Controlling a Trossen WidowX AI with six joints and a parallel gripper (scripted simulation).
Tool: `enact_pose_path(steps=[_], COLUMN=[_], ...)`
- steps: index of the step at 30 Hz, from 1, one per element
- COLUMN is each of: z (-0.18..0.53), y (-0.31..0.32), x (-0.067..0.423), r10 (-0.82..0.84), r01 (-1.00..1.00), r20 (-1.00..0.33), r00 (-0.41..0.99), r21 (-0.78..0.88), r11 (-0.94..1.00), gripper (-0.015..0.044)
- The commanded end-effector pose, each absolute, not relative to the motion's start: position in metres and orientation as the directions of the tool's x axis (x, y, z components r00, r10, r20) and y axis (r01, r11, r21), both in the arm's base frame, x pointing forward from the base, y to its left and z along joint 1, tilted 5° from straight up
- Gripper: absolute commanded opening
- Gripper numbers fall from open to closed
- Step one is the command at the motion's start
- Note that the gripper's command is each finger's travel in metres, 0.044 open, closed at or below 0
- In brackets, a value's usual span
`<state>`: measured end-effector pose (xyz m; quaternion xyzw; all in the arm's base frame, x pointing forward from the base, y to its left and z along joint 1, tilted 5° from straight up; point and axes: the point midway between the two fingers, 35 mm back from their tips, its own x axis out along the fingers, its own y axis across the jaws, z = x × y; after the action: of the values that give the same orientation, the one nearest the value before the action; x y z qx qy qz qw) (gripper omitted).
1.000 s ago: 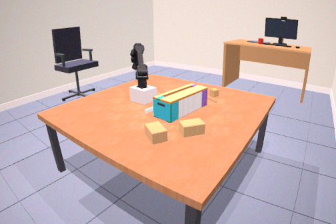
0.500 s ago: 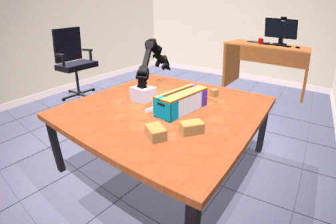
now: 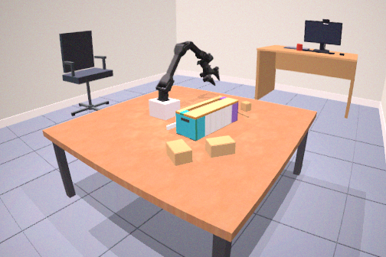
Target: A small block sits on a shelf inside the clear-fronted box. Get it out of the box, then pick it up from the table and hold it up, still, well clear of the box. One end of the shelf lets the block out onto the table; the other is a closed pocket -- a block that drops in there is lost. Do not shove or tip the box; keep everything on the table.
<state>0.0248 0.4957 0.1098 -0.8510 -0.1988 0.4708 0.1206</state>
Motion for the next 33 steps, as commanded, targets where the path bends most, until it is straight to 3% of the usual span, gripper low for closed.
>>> enact_pose_path(steps=[1,9,17,28,33], z=[0.111,0.110,0.110,0.112,0.112], y=[0.466,0.377,0.254,0.071,0.061], x=[0.088,0.201,0.273,0.277,0.273], r10=[0.348,0.115,-0.103,-0.256,-0.256], r01=[0.049,-0.342,-0.720,-0.997,-0.998], r20=[-0.790,-0.857,-0.915,-0.964,-0.965], r00=[0.505,0.502,0.390,0.077,0.056], r21=[-0.376,-0.319,-0.233,-0.071,-0.060], r11=[-0.925,-0.884,-0.654,-0.035,0.007], gripper=[0.0400,0.0400,0.0400,0.0400,0.0400])
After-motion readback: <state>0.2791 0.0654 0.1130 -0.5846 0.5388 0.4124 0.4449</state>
